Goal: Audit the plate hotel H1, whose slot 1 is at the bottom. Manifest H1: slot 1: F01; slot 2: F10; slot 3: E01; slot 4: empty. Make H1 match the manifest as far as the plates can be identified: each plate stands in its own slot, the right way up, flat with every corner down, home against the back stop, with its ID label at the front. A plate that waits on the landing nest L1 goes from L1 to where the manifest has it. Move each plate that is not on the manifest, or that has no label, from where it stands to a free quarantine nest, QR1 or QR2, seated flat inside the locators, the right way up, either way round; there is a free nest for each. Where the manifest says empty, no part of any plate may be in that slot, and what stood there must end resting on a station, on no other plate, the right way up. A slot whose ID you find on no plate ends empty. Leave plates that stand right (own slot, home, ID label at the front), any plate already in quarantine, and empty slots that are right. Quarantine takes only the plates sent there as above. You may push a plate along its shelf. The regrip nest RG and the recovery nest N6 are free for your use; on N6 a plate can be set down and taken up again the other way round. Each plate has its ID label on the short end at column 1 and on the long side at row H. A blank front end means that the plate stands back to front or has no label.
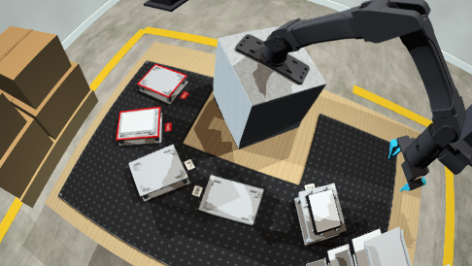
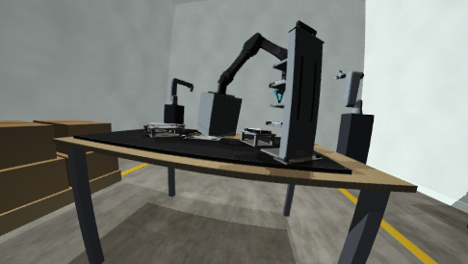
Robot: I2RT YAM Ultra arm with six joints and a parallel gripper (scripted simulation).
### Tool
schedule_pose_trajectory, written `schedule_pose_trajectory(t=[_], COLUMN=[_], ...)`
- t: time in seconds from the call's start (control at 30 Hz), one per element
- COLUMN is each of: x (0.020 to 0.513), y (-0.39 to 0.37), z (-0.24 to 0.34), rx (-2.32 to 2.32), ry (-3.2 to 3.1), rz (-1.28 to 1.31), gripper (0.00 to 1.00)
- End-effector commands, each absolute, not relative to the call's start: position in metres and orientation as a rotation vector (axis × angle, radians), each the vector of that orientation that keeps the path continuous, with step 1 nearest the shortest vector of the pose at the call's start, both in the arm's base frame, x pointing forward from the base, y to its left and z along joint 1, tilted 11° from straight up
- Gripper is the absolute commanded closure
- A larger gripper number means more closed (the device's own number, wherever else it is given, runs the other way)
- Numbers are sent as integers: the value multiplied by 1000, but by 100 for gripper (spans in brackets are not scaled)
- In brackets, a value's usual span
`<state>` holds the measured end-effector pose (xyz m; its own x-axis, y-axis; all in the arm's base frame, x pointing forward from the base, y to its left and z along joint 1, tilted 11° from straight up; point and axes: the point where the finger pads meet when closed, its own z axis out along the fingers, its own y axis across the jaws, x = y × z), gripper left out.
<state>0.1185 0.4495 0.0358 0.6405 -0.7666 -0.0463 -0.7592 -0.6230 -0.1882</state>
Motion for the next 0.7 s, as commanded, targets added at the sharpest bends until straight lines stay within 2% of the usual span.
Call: schedule_pose_trajectory(t=[0.0, 0.67], x=[122, 161], y=[446, 400], z=[43, 40], rx=[-2633, -2301], ry=[1308, 1827], rz=[-47, 13], gripper=[0, 0])
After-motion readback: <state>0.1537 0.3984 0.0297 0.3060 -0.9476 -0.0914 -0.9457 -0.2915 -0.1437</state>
